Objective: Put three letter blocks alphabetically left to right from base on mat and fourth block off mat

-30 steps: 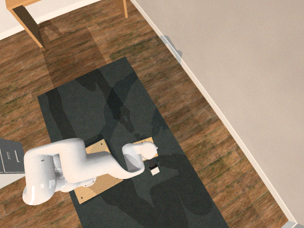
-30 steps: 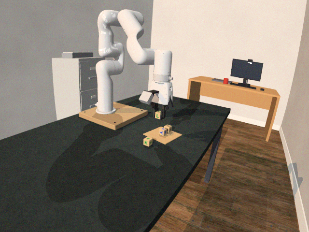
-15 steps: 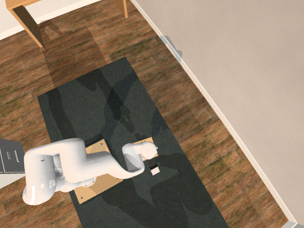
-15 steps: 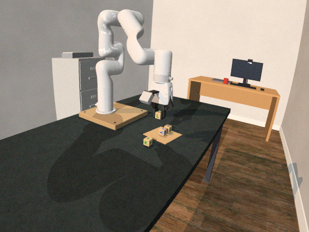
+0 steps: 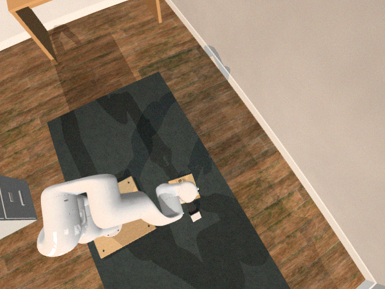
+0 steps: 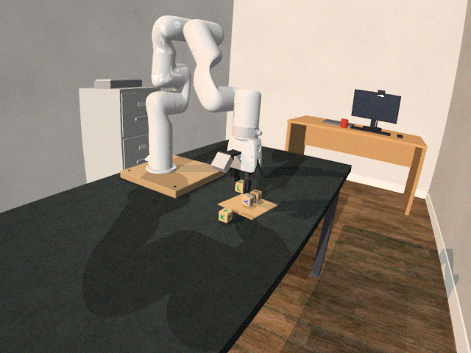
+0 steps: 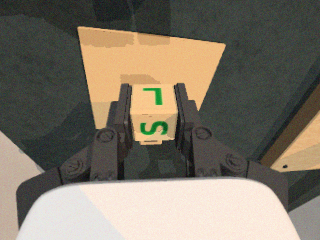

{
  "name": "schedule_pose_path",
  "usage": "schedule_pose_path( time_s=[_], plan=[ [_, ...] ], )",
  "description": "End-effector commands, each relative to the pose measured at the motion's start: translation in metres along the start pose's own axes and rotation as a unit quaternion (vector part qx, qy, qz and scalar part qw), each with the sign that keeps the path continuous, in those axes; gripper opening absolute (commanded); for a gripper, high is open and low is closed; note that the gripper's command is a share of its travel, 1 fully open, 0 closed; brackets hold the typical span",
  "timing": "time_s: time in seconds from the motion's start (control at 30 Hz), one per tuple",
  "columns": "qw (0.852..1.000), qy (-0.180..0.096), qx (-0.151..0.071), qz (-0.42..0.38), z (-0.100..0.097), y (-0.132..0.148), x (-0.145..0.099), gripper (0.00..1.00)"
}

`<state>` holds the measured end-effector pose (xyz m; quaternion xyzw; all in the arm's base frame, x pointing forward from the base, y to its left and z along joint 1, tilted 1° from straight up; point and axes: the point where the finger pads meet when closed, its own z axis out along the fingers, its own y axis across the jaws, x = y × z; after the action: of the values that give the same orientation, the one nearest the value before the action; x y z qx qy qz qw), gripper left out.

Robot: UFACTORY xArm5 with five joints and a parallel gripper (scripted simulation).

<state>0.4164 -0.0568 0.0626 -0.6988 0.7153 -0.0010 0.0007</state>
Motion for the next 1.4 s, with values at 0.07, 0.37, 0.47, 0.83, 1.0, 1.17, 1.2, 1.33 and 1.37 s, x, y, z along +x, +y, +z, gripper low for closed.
schedule_pose_path(
  time_s=[0.07, 0.37, 0.47, 0.83, 1.0, 1.17, 1.2, 1.33, 1.37],
  plan=[
    [1.000, 0.000, 0.004, 0.000, 0.022, -0.004, 0.001, 0.27],
    [1.000, 0.000, 0.004, 0.000, 0.052, -0.004, 0.001, 0.27],
    [1.000, 0.000, 0.004, 0.000, 0.055, -0.004, 0.001, 0.27],
    [1.000, 0.000, 0.004, 0.000, 0.056, -0.004, 0.001, 0.27],
    [1.000, 0.000, 0.004, 0.000, 0.056, -0.004, 0.001, 0.27],
    [1.000, 0.000, 0.004, 0.000, 0.056, -0.004, 0.001, 0.27],
    [1.000, 0.000, 0.004, 0.000, 0.056, -0.004, 0.001, 0.27],
    [1.000, 0.000, 0.004, 0.000, 0.056, -0.004, 0.001, 0.27],
    [1.000, 0.000, 0.004, 0.000, 0.056, -0.004, 0.001, 0.27]
  ],
)
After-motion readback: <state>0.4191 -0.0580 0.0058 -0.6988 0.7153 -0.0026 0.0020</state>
